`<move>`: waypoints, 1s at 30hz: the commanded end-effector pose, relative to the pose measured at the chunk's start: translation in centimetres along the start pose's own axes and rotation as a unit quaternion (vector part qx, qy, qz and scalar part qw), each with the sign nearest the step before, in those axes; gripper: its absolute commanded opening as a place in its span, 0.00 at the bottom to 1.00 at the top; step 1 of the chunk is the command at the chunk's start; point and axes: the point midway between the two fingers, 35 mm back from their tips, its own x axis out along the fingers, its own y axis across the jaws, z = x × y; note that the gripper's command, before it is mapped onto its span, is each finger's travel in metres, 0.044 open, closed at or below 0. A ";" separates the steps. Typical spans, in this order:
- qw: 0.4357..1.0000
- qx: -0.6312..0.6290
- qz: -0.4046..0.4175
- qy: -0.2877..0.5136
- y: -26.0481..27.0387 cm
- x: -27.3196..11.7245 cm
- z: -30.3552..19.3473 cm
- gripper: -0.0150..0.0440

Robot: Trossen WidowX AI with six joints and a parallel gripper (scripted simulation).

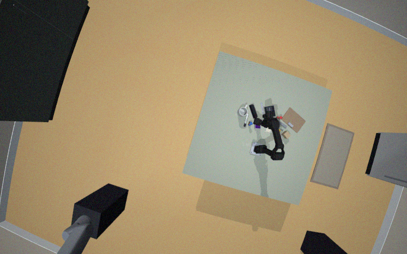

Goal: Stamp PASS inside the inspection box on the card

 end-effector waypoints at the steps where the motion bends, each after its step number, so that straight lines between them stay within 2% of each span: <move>1: 1.000 0.001 -0.003 0.002 -0.1 0.5 -0.1 0.25; 30: 1.000 0.000 -0.004 0.002 -0.1 2.4 -0.2 0.25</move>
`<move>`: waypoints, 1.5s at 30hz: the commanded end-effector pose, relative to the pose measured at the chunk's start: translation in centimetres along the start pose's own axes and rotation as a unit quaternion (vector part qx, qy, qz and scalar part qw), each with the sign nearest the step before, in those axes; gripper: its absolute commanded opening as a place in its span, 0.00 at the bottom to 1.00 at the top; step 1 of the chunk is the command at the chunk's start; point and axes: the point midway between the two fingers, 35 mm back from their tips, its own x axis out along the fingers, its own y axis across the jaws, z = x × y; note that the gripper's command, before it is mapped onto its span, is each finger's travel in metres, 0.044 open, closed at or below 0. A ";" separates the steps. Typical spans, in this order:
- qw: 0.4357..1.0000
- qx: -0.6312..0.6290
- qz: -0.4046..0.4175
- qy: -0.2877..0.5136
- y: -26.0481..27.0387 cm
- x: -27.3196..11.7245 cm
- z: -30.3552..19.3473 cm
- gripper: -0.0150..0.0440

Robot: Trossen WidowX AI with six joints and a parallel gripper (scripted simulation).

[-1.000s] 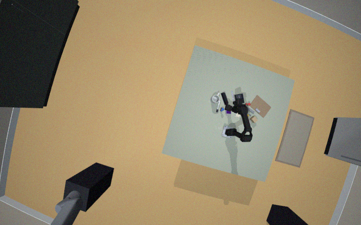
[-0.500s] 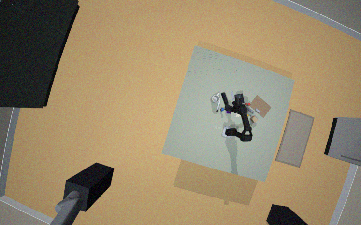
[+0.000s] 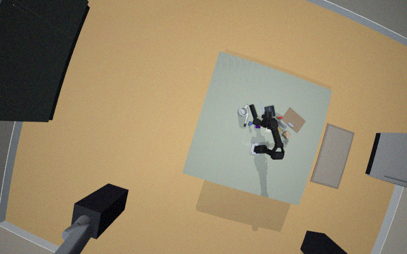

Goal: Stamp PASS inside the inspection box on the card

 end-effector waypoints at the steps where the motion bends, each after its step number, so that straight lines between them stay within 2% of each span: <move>1: 1.000 0.000 -0.003 0.002 -0.1 0.5 -0.2 0.25; 45: 1.000 0.000 -0.004 0.002 -0.1 1.6 -0.2 0.25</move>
